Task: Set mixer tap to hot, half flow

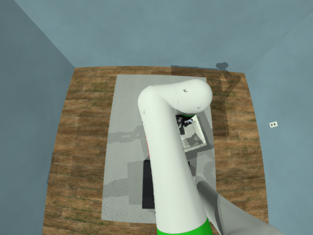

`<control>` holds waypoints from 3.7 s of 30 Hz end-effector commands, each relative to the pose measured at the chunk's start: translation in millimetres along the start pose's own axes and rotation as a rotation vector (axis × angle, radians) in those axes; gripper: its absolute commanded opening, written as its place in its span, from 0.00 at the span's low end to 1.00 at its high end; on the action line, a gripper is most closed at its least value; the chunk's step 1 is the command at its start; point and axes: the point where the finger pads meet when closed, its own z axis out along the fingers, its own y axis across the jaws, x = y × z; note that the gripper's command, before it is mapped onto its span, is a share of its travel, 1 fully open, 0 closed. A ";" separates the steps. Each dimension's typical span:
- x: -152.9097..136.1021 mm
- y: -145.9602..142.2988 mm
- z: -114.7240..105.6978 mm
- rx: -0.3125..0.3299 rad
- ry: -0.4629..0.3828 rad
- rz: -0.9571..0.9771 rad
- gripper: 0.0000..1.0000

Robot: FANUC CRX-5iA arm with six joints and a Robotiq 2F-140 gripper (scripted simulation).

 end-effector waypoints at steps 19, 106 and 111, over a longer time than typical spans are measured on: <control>0.1 -0.1 -0.2 0.000 0.000 0.000 0.43; 0.1 -0.1 -70.2 0.000 0.000 0.000 0.00; 0.1 -0.1 -70.4 0.000 0.000 0.019 0.00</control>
